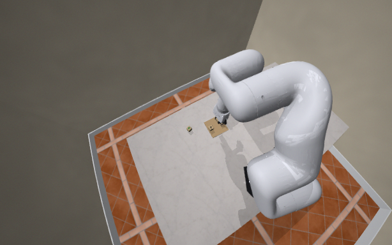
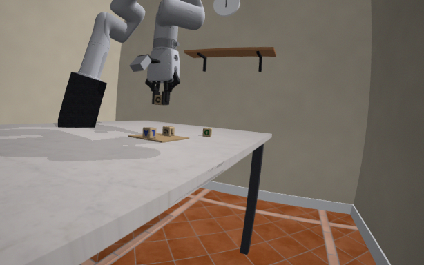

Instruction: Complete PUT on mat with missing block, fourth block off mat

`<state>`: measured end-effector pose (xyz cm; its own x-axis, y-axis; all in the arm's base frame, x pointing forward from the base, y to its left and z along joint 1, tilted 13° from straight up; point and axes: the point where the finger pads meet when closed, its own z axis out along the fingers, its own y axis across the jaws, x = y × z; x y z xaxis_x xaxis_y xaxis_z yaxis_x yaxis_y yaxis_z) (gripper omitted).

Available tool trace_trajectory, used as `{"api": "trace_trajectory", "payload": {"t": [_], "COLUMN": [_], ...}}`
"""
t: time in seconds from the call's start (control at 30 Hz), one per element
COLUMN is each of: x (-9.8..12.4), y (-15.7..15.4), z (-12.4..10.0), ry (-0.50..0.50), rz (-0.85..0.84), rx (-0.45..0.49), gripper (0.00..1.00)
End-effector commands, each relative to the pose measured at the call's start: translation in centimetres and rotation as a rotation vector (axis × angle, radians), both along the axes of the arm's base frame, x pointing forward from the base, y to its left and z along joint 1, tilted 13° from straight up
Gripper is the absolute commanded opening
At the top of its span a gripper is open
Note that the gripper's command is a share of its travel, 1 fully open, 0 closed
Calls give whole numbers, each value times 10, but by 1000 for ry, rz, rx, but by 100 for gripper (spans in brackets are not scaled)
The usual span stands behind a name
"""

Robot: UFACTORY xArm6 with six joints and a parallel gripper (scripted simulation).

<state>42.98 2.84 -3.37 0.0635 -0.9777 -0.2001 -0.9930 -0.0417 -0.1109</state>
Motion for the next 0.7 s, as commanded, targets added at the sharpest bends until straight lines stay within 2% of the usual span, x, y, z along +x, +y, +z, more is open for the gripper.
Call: {"api": "trace_trajectory", "payload": {"t": [0.0,0.53,0.67], "x": [1,2,3], "y": [0,1,4], "z": [1,-4,-16], "ry": [10,10,10], "rz": [-7,-7,-7], "rx": [-9,-9,-9], "gripper": [27,27,27]}}
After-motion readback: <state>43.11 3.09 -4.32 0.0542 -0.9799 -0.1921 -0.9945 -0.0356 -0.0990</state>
